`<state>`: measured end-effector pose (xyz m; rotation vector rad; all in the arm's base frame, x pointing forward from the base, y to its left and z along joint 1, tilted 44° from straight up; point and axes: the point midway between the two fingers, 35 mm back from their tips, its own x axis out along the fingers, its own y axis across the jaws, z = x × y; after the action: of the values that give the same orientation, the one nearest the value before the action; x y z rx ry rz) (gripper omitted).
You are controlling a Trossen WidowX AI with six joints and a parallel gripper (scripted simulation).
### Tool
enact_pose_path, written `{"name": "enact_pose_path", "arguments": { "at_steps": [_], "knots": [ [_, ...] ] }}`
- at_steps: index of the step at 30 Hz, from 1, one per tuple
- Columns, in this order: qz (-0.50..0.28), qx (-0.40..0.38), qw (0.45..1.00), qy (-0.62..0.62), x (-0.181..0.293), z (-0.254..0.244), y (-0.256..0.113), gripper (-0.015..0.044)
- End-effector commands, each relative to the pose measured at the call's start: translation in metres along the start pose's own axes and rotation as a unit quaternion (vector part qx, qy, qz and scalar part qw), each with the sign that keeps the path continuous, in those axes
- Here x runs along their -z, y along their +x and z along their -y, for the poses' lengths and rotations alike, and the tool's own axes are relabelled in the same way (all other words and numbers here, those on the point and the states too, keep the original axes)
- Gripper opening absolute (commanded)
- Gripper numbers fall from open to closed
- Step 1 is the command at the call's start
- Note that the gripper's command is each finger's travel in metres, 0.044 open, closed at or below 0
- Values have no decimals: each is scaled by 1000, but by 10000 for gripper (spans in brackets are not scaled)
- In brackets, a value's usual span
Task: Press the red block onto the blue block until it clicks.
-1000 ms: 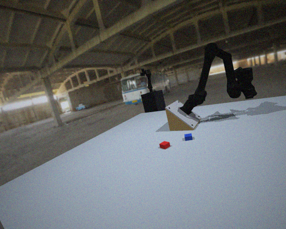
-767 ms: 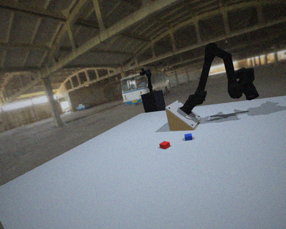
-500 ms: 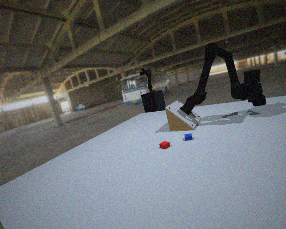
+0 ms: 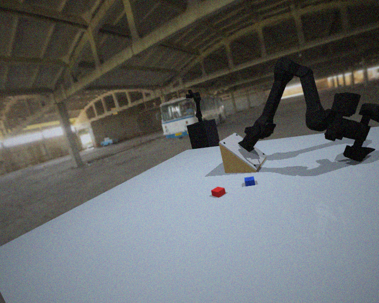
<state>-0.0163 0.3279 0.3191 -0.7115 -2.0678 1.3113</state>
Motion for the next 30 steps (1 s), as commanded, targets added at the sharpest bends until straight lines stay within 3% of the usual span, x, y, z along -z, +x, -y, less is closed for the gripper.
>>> {"name": "enact_pose_path", "arguments": {
  "at_steps": [1,4,12,21,23,30],
  "knots": [
    [-96,-32,993,56,46,-13,-29,440],
    [-157,-38,986,31,69,-8,-53,440],
    [-258,-72,950,162,117,-36,-99,440],
    [-428,-81,822,368,169,-79,-202,440],
    [-434,-92,822,357,175,-82,-213,440],
    [-536,-61,647,538,173,-130,-306,440]
  ]
}}
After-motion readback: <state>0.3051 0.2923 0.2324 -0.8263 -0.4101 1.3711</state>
